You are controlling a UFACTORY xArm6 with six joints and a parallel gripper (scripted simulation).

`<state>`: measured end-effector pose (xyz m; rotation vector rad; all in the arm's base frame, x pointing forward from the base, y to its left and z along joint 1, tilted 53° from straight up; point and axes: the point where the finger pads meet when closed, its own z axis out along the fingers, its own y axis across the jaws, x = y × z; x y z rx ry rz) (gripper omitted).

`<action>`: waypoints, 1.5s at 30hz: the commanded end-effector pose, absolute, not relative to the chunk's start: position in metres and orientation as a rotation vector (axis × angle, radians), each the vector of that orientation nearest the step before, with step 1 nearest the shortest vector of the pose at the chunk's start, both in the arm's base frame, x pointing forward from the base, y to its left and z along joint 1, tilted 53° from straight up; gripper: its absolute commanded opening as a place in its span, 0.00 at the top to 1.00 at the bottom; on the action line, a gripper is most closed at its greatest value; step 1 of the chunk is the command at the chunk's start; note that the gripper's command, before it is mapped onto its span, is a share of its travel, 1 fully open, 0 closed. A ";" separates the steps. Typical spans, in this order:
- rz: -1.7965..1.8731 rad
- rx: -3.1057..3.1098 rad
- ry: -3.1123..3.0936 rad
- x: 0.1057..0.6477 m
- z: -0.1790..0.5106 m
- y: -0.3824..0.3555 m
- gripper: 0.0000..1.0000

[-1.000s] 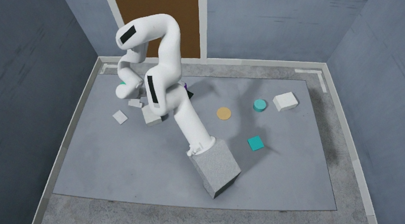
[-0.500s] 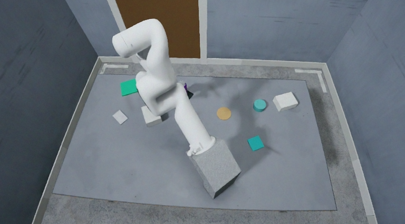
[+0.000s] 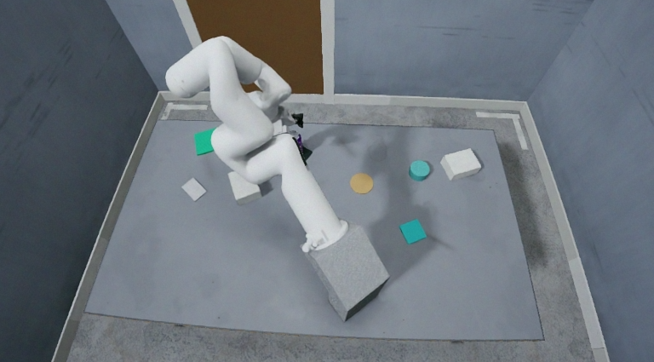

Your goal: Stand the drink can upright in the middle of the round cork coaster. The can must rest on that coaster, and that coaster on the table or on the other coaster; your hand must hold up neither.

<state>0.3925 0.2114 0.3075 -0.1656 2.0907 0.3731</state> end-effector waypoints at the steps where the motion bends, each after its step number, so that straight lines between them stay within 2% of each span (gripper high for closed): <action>1: 0.561 -0.413 2.183 0.406 0.310 0.217 0.00; 9: 0.687 -0.583 2.230 0.406 0.310 0.217 0.00; 25: 0.687 -0.583 2.230 0.407 0.309 0.217 0.00; 35: 0.687 -0.583 2.230 0.455 0.256 0.275 0.00; 45: 0.686 -0.583 2.232 0.457 0.252 0.279 0.00</action>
